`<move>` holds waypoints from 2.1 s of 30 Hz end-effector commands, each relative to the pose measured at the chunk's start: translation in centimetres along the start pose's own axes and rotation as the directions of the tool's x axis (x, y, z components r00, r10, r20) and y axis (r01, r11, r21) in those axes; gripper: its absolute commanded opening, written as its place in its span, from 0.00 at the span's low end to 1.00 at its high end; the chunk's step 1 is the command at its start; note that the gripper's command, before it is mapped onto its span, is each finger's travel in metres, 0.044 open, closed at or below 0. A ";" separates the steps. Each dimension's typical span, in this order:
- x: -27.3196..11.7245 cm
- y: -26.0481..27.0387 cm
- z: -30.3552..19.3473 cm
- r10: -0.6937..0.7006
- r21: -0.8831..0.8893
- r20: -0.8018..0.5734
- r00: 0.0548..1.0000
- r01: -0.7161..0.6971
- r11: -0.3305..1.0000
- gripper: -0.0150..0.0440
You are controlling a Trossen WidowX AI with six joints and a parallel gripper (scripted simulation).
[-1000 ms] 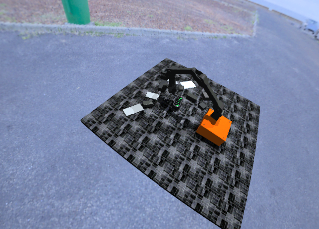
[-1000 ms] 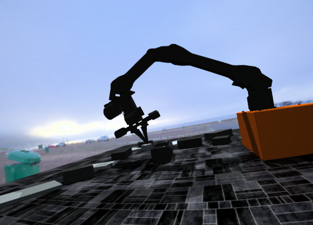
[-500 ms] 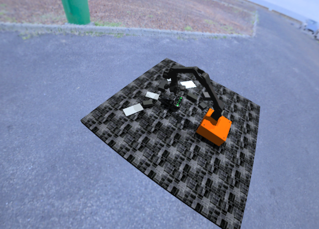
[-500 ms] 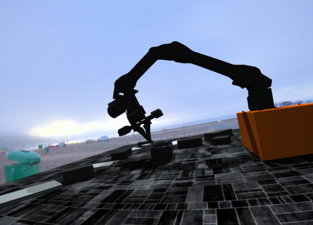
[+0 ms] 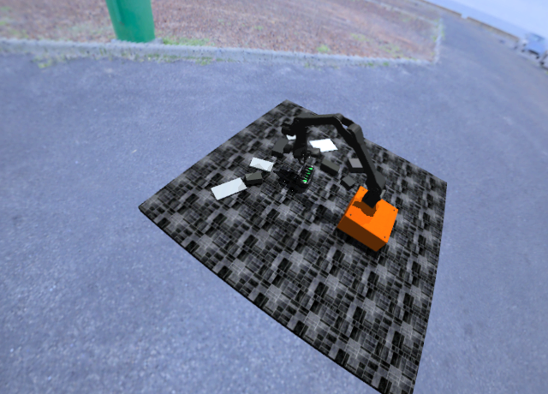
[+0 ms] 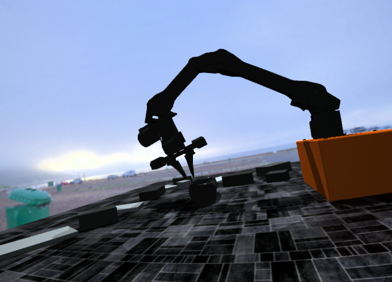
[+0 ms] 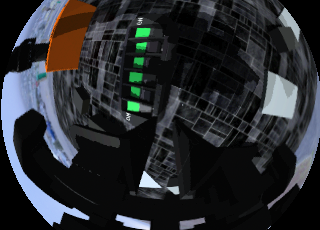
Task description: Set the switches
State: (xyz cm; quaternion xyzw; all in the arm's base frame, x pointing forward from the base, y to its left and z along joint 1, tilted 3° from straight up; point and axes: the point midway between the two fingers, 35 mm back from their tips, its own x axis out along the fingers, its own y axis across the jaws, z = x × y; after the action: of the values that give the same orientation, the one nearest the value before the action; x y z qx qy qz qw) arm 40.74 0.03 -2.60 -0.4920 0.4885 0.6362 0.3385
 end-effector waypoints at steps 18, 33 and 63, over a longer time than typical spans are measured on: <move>-1.6 6.0 -0.7 -0.265 -0.001 0.134 0.955 0.267 0.964 1.00; 0.3 5.4 -0.8 -0.266 0.000 0.139 0.954 0.269 0.963 1.00; 4.0 4.5 -1.0 -0.269 0.003 0.149 0.952 0.271 0.962 0.81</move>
State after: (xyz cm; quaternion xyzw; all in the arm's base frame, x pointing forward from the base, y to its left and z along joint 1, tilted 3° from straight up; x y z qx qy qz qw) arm 35.82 -2.56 -4.99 -0.5091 0.3877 0.6208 0.4529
